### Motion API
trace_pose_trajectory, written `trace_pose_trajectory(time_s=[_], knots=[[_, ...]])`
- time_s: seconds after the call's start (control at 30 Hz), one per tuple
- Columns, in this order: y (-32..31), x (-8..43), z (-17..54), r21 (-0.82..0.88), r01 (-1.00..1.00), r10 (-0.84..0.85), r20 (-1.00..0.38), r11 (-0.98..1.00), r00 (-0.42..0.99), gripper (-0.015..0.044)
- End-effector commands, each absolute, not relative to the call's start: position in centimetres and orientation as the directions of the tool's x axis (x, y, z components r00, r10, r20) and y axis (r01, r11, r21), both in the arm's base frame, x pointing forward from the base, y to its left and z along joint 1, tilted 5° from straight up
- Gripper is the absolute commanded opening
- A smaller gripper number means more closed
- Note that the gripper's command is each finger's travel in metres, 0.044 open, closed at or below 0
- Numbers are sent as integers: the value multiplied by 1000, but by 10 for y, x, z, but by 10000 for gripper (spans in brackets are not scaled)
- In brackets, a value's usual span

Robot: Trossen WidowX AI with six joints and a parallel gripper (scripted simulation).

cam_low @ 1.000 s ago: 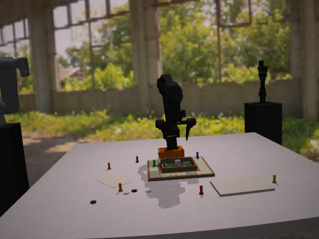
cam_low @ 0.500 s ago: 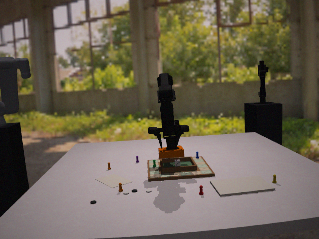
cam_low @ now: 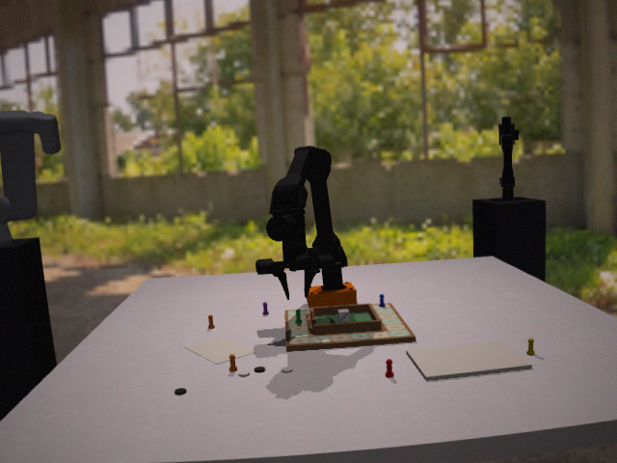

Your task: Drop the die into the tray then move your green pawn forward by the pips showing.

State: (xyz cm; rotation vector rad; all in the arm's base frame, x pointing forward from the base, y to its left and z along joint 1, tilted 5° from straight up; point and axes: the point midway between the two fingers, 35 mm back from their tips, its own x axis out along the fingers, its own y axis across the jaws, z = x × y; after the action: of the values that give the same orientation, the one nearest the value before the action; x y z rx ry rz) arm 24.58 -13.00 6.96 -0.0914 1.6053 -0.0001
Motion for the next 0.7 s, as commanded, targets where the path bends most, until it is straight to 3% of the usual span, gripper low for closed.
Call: trace_pose_trajectory(time_s=[0.0, 0.67], knots=[[-131, 242, 58, -51, -62, -54, -997, 997, -48, 200], [-133, 241, 30, -51, -60, -54, -997, 997, -49, 200]])
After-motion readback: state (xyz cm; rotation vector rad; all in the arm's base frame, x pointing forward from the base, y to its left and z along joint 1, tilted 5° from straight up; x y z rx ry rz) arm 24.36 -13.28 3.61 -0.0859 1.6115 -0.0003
